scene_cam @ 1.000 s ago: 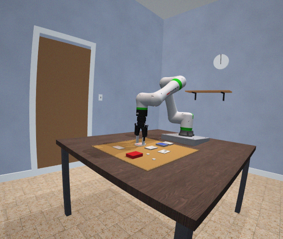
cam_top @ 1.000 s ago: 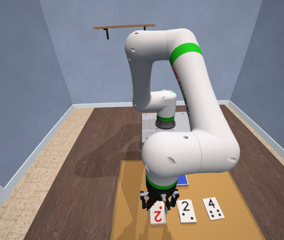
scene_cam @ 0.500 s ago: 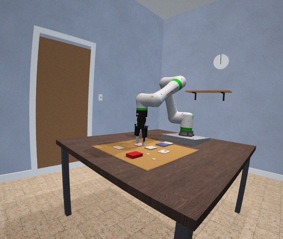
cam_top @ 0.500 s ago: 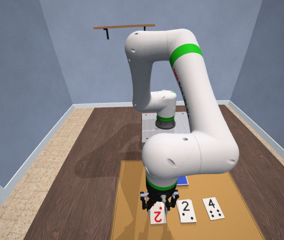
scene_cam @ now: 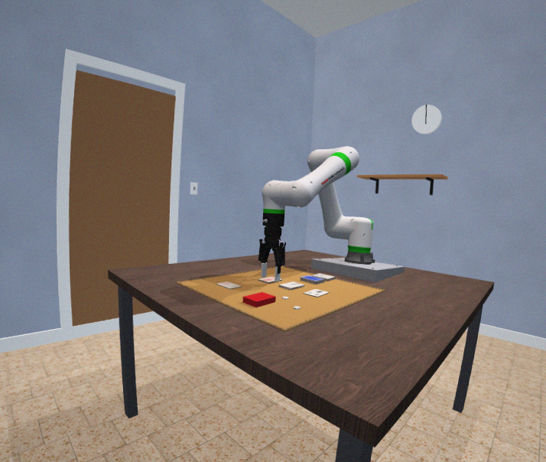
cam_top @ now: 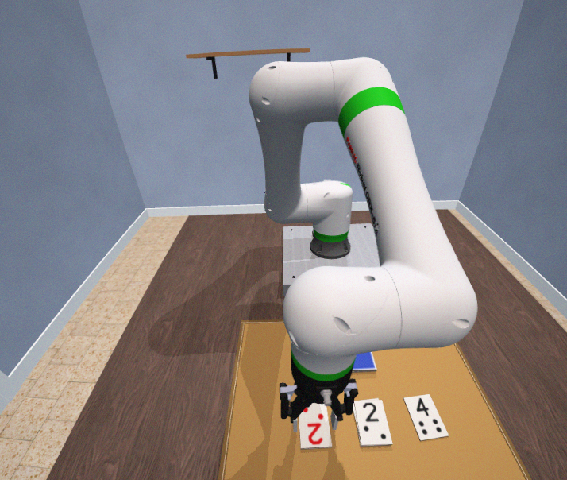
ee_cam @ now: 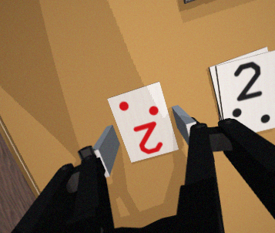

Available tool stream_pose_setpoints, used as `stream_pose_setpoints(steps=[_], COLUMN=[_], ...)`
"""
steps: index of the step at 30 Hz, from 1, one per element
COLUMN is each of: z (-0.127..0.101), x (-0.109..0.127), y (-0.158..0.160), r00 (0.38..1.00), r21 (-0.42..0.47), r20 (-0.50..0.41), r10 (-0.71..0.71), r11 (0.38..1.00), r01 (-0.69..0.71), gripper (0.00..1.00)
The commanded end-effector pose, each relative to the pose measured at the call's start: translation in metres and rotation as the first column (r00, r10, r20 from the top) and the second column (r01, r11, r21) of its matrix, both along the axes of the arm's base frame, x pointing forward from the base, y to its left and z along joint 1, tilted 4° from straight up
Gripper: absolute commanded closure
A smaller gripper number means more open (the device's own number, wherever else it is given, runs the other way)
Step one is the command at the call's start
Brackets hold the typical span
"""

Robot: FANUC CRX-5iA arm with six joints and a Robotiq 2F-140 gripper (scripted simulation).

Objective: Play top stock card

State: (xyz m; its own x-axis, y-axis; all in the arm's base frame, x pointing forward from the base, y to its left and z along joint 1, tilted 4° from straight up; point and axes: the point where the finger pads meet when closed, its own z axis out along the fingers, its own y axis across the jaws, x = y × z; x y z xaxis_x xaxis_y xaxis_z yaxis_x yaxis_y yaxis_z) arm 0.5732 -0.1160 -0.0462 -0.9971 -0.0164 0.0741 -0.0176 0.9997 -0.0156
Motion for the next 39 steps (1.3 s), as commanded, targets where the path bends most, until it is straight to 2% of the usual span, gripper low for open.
stream_pose_setpoints(steps=[1, 28, 36, 39], z=[0.0, 0.001, 0.014, 0.026], x=[0.0, 0.0, 0.001, 0.002], y=[0.0, 0.0, 0.0, 0.0], r00=[1.0, 1.0, 1.0, 1.0], r21=[0.0, 0.0, 0.0, 0.0], r20=[0.0, 0.0, 0.0, 0.0], r10=[0.0, 0.0, 0.0, 0.0], r11=[1.0, 1.0, 1.0, 1.0], r01=[0.0, 0.0, 0.0, 0.0], gripper=[0.5, 0.5, 0.5, 0.5])
